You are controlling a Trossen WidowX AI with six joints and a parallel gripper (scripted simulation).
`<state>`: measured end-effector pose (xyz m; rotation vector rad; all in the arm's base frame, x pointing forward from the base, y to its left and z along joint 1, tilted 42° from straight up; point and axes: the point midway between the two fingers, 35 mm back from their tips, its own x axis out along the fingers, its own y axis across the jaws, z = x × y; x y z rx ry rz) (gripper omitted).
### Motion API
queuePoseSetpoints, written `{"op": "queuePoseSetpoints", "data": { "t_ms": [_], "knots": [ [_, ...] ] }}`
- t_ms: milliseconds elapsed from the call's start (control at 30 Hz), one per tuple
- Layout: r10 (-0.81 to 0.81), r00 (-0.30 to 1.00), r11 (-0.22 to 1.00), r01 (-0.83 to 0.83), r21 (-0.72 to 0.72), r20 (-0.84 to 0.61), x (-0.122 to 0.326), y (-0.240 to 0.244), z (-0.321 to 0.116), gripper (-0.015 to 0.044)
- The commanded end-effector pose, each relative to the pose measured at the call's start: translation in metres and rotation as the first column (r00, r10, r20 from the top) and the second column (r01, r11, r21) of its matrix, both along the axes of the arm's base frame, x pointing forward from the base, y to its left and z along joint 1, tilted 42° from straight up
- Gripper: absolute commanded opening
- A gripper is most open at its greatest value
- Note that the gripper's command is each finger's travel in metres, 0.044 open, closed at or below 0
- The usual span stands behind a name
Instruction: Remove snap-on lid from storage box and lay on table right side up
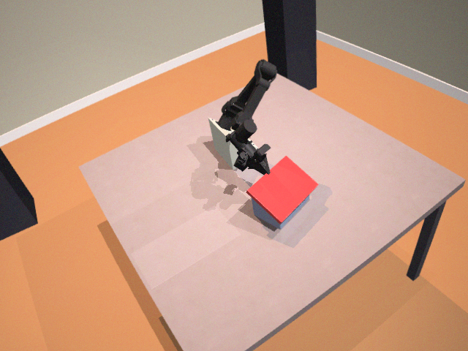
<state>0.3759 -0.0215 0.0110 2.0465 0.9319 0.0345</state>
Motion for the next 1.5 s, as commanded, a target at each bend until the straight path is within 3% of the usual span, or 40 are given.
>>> {"op": "queuePoseSetpoints", "data": {
  "t_ms": [0, 1467],
  "knots": [
    [0.002, 1.0, 1.0, -0.002, -0.002, 0.008, 0.004, -0.004, 0.007, 0.0],
    [0.002, 1.0, 1.0, -0.002, -0.004, 0.009, 0.027, -0.036, 0.055, 0.0]
  ]
}}
